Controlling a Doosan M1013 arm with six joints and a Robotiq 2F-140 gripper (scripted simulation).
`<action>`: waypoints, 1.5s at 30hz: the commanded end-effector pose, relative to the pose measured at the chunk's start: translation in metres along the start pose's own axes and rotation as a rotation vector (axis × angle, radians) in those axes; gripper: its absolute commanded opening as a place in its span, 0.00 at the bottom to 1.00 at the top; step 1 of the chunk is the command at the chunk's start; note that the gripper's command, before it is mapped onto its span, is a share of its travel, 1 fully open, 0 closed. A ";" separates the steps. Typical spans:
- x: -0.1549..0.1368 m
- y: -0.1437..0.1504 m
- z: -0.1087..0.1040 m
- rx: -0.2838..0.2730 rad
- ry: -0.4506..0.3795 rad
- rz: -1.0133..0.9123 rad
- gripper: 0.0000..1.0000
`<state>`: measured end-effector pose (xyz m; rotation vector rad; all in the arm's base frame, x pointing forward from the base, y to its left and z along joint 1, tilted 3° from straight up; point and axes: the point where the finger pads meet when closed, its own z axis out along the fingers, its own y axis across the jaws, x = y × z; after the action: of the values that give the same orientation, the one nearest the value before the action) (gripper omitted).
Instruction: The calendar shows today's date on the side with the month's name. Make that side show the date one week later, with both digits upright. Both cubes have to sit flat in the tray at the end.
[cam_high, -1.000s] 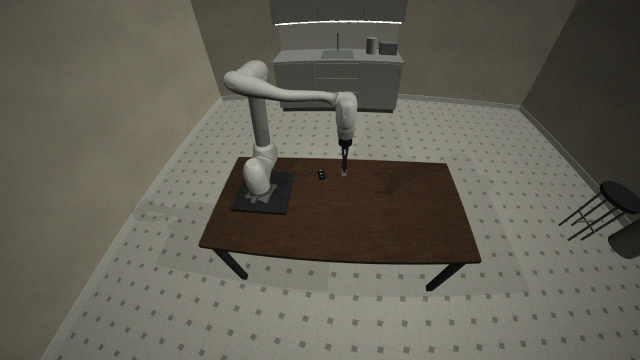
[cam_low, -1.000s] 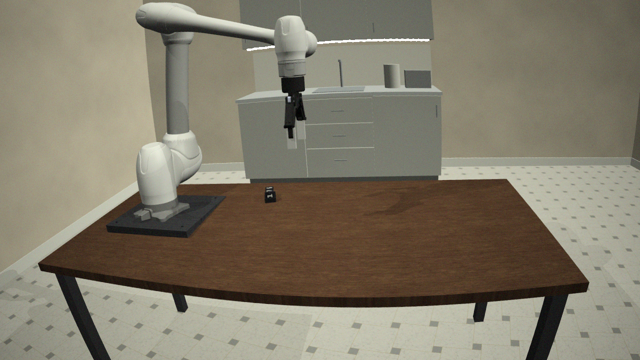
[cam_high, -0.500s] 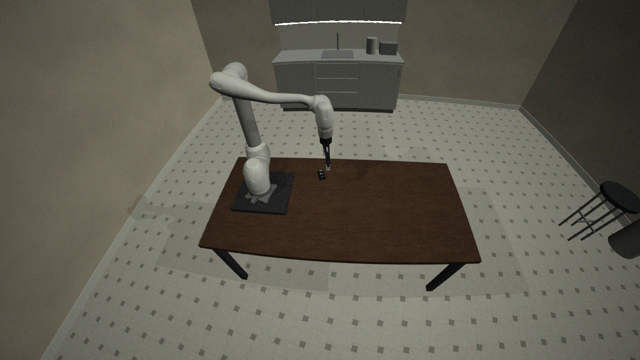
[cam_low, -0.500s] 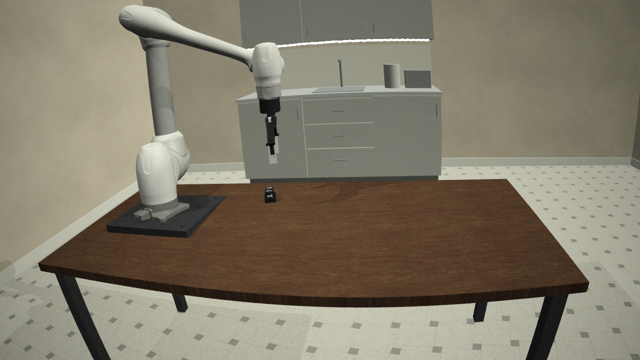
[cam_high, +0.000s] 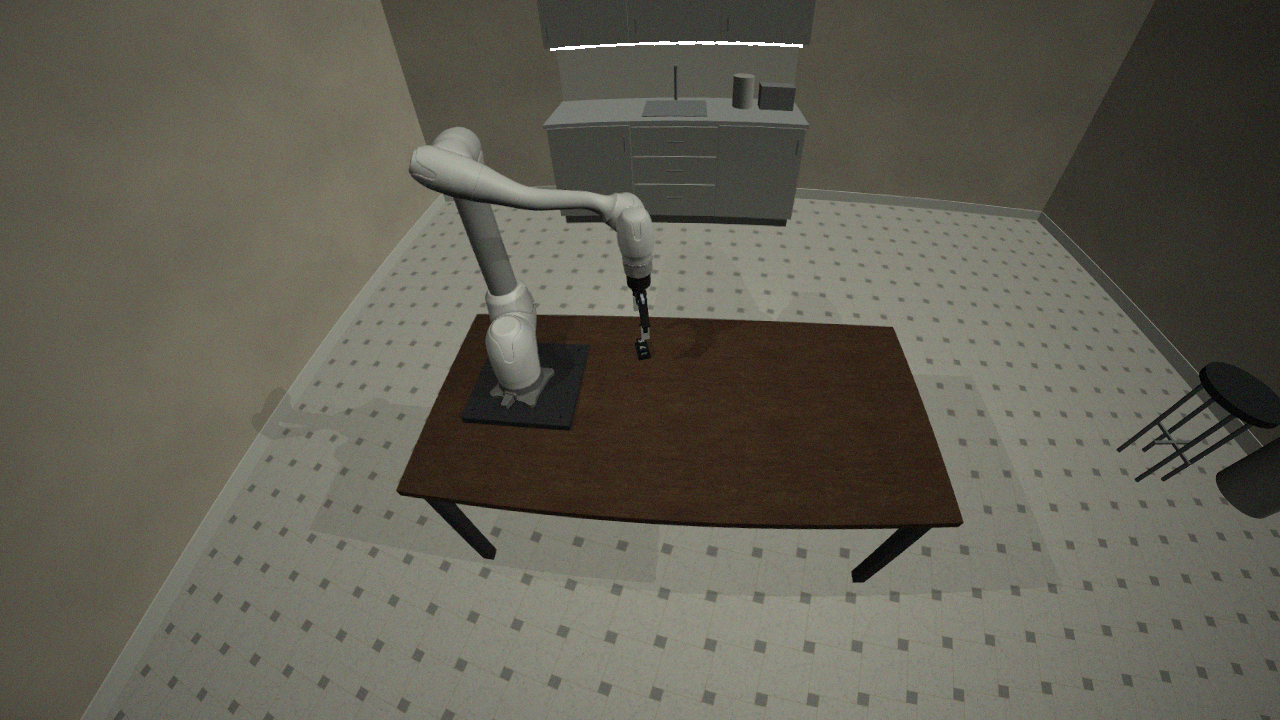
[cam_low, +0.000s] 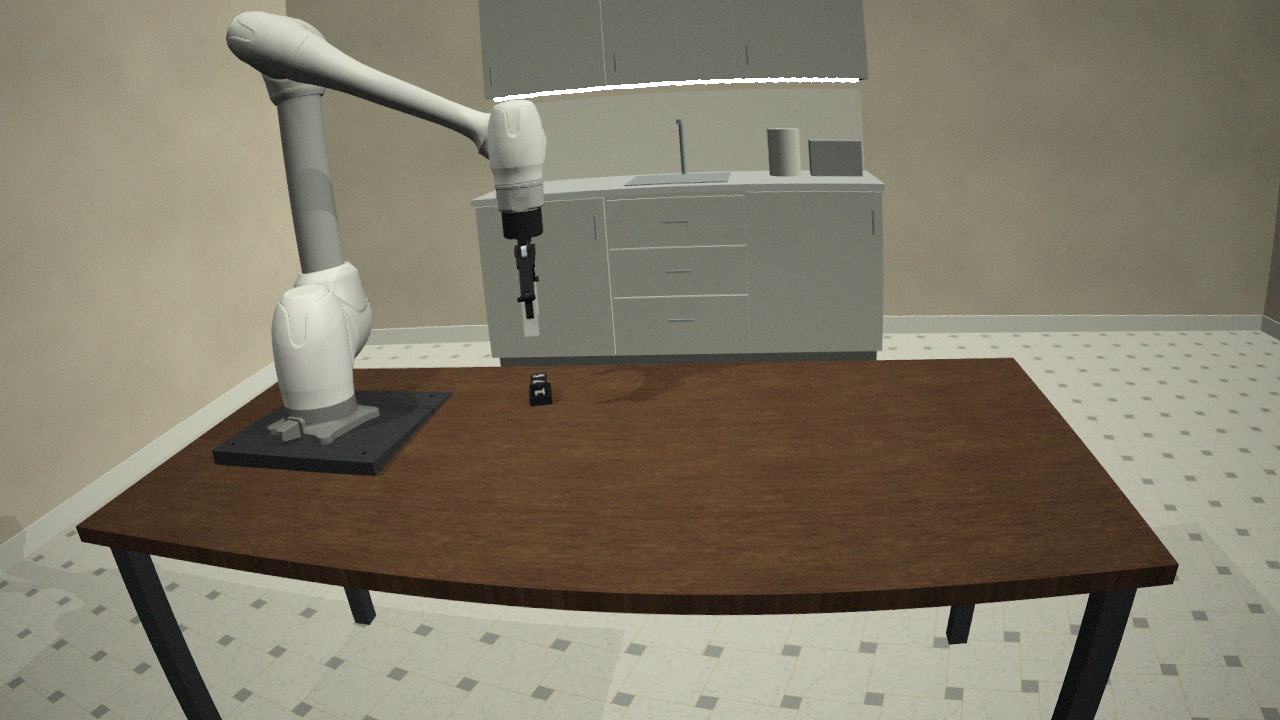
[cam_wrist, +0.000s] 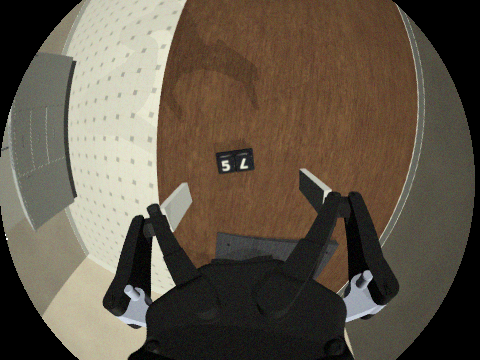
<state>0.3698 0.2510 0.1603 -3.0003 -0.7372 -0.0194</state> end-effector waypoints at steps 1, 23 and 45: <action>0.000 0.000 0.000 0.000 0.000 0.000 1.00; 0.000 0.000 0.008 0.000 0.000 -0.380 1.00; 0.000 -0.001 0.024 0.000 0.000 -1.184 1.00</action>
<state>0.3696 0.2530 0.1382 -2.2237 -2.1826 -0.0533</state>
